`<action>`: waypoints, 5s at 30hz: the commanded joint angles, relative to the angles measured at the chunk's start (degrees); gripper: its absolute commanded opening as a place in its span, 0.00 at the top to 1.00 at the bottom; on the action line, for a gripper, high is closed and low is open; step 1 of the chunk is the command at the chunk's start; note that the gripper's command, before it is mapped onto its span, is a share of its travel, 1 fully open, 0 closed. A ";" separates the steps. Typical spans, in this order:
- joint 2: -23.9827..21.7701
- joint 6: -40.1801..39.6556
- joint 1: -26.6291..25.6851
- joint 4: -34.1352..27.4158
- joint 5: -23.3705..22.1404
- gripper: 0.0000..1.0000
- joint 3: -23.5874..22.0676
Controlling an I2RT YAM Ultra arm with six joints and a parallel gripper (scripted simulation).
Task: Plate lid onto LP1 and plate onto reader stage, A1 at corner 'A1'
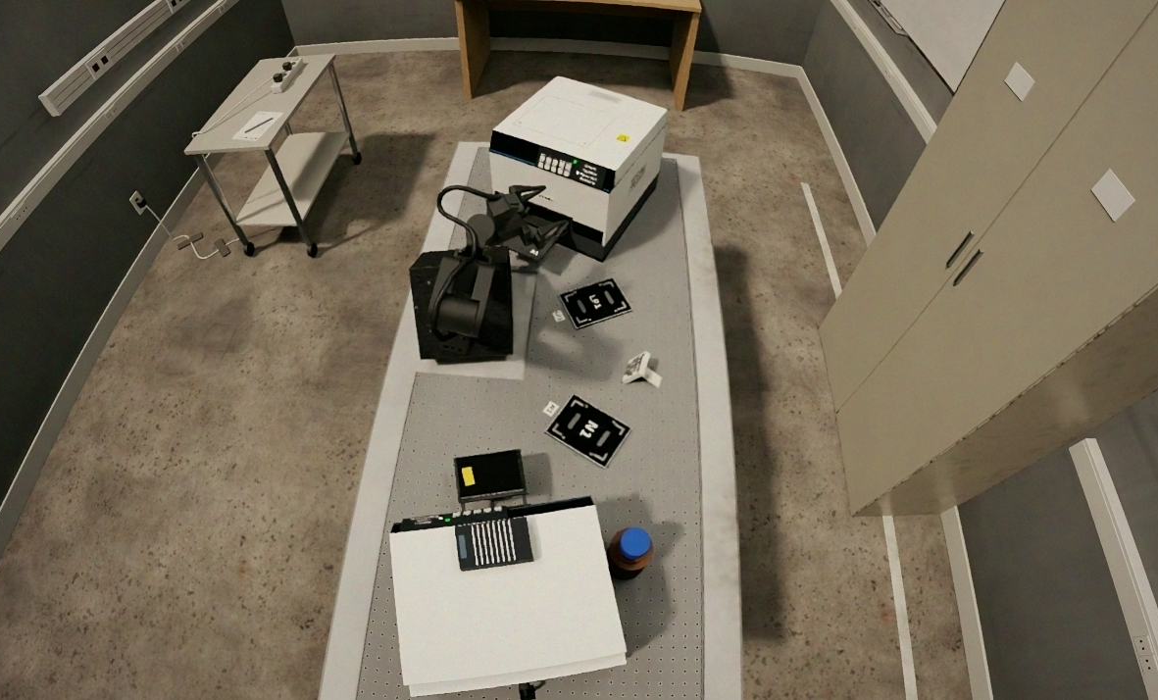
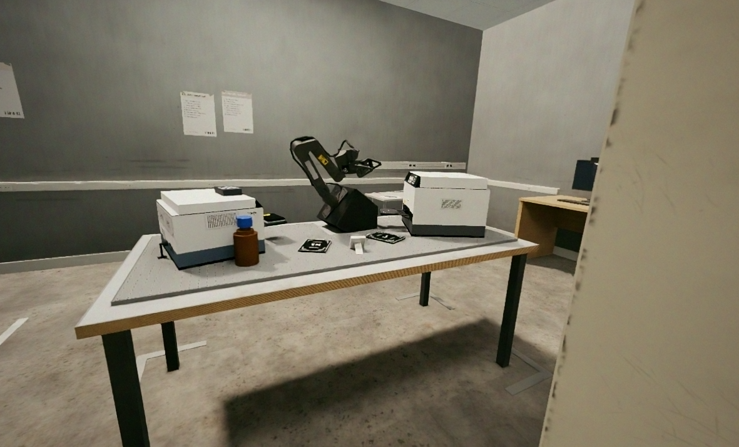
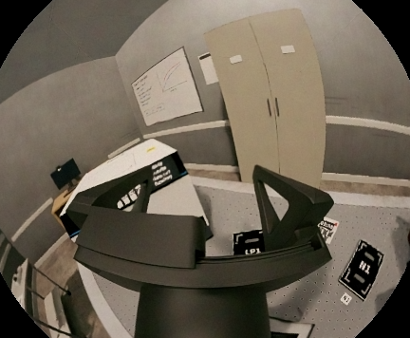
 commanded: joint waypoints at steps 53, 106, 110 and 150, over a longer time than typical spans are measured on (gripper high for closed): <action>-11.70 -3.90 -16.31 -33.55 3.83 0.00 16.27; -26.26 -13.74 -43.13 -73.59 -0.62 0.00 34.50; -26.92 -13.06 -44.90 -77.86 1.04 0.00 36.66; -37.52 -20.77 -62.45 -102.84 -2.50 0.00 47.56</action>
